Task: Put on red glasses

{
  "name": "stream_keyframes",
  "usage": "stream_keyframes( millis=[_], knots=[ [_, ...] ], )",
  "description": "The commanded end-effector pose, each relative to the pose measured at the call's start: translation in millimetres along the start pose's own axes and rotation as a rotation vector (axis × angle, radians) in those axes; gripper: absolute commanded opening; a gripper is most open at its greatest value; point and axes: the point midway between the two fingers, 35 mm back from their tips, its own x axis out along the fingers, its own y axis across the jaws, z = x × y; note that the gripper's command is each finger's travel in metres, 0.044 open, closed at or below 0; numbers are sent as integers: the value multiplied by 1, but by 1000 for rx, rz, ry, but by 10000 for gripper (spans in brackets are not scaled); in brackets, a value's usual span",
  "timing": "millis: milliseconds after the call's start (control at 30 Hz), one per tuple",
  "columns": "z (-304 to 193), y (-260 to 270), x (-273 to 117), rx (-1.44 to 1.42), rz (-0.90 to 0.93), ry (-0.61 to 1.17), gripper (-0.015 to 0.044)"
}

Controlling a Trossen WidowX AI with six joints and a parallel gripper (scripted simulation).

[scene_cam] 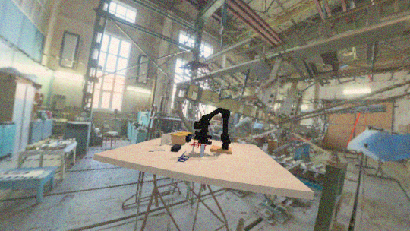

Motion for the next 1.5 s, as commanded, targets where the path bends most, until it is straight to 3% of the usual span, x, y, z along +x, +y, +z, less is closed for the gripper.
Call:
stream_keyframes(
  millis=[0, 1467],
  knots=[
    [-3, -1, -1, 4, 7, 3, 0],
    [-33, -15, -1, 4, 6, 6, 0]
  ],
)
